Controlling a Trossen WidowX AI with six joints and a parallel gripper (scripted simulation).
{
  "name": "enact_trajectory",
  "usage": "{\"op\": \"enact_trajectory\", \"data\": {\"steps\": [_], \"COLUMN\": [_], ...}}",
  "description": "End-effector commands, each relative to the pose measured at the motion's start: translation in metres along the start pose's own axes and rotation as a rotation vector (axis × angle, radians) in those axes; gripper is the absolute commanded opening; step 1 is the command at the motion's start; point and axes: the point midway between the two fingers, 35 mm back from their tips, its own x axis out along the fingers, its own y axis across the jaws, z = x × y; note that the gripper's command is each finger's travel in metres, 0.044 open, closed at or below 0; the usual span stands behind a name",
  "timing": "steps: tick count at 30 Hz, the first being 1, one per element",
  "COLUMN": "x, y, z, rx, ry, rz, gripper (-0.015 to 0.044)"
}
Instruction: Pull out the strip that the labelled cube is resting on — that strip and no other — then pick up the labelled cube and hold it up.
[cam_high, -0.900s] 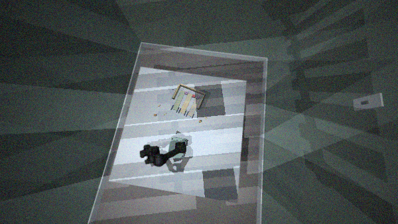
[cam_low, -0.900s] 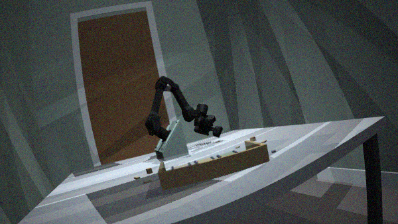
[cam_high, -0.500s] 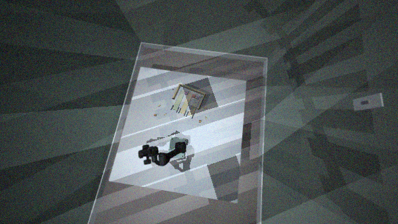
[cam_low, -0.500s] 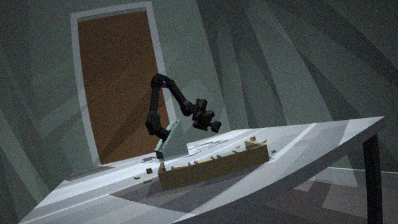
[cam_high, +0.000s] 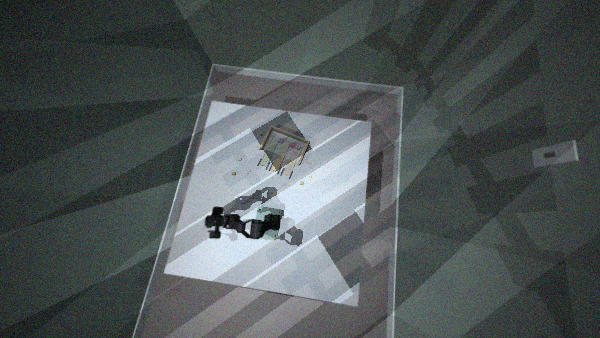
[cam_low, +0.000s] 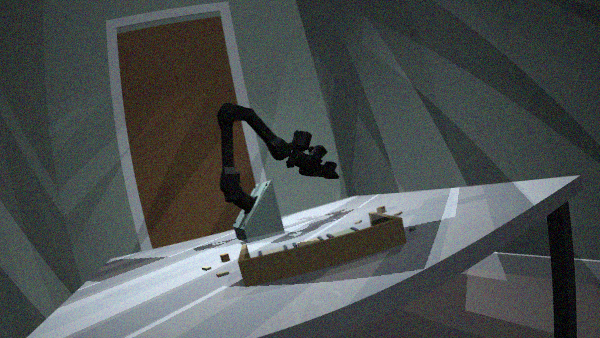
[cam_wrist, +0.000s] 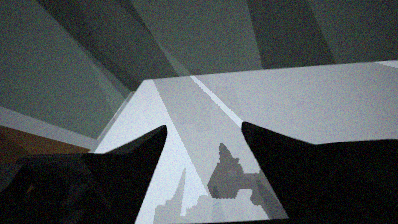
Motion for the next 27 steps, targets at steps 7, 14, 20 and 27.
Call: {"op": "enact_trajectory", "data": {"steps": [7,14,20,27], "x": [-0.095,-0.183,-0.266,-0.359], "y": [-0.113,-0.193,-0.247,-0.277], "z": [0.051,0.043,0.005,-0.068], "rx": [0.176,0.329,0.482,0.696], "ry": [-0.237,-0.327,-0.333,-0.257], "rz": [-0.395,-0.728,-1.026,-1.366], "gripper": [0.04,0.04,0.04,0.04]}}
